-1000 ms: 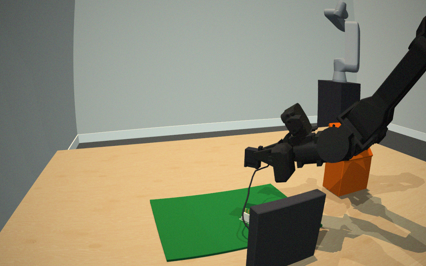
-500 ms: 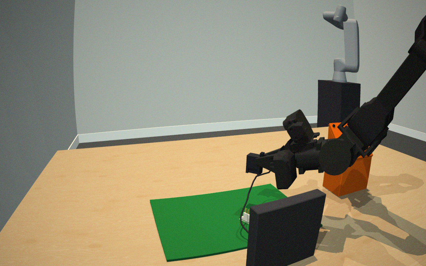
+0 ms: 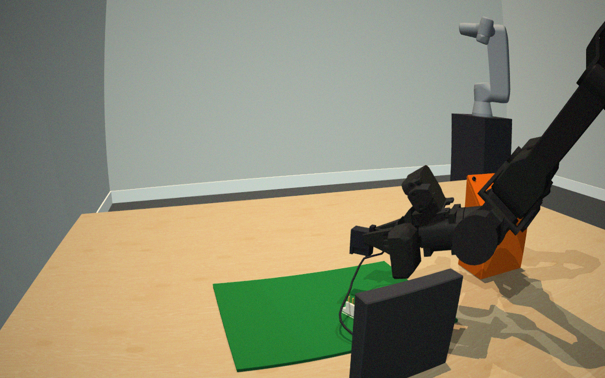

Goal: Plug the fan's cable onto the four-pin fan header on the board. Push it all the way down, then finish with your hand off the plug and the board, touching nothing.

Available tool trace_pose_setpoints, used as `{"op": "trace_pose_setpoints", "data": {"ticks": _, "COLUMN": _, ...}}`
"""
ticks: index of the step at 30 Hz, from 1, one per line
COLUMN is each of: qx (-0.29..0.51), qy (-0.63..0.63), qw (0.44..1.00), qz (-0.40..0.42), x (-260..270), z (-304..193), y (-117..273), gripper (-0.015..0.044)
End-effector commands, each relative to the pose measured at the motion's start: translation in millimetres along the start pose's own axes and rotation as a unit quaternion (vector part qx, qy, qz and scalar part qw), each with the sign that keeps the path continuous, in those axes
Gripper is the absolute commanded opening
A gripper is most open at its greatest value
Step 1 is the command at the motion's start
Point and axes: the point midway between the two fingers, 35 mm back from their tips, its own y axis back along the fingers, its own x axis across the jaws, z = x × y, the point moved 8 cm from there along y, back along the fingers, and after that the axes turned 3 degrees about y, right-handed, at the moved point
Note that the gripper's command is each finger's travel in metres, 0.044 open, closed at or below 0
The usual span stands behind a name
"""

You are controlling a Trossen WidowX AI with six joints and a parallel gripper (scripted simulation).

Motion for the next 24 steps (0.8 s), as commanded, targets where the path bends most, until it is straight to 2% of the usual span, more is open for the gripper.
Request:
{"op": "trace_pose_setpoints", "data": {"ticks": 1, "qx": -0.003, "qy": -0.003, "qw": 1.000, "qz": -0.002, "x": 1, "z": -3, "y": -2, "gripper": 0.0000}}
{"op": "trace_pose_setpoints", "data": {"ticks": 24, "qx": -0.002, "qy": -0.003, "qw": 1.000, "qz": -0.002, "x": 2, "z": -23, "y": -5, "gripper": 0.0000}}
